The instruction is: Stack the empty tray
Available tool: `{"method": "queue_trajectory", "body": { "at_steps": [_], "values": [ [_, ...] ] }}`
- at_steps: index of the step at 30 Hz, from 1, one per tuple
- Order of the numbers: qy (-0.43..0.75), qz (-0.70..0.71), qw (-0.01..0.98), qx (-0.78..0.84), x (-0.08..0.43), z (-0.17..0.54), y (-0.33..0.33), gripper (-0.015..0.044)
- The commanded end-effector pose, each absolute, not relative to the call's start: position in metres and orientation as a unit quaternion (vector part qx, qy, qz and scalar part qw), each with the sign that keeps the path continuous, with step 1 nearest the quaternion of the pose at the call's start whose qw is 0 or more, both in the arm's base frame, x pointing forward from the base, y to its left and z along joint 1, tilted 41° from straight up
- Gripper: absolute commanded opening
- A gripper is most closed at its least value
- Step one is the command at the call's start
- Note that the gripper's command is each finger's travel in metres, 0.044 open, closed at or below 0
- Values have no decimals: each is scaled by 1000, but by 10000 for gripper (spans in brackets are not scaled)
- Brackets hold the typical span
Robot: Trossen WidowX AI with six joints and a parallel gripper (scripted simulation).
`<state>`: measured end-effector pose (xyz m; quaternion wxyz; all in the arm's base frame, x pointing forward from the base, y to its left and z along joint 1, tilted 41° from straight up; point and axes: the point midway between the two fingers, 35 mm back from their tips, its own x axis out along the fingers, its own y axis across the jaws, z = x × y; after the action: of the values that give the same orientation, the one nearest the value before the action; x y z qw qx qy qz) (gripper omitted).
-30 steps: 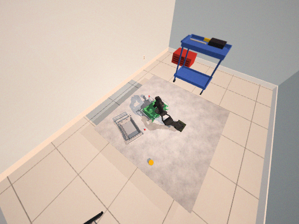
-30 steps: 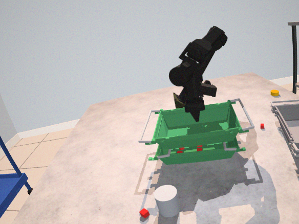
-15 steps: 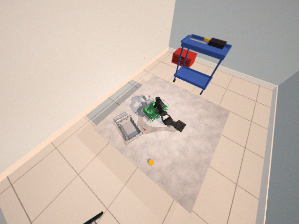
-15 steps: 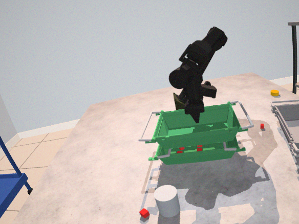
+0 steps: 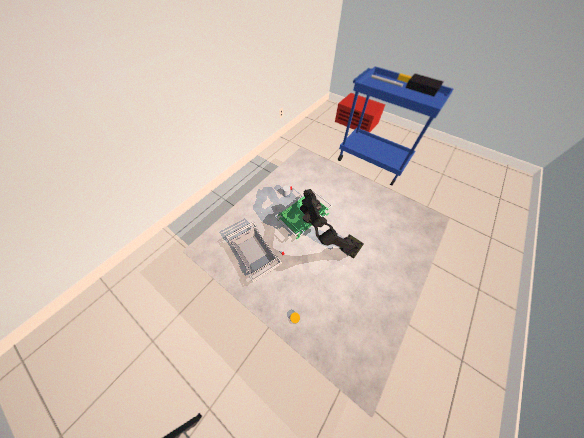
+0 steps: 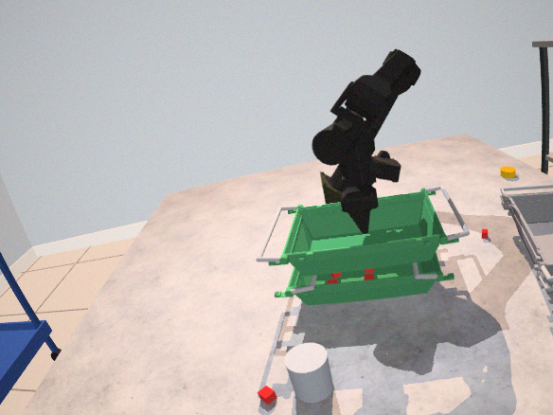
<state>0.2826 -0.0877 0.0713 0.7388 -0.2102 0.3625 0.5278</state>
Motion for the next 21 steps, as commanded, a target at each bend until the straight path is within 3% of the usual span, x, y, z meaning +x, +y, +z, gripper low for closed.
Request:
{"method": "queue_trajectory", "body": {
  "at_steps": [1, 3, 21],
  "values": [
    [366, 528, 738, -209, 282, 70, -88, 411],
    [366, 528, 738, -209, 282, 70, -88, 440],
    [378, 497, 756, -199, 275, 117, -128, 440]
  ]
}}
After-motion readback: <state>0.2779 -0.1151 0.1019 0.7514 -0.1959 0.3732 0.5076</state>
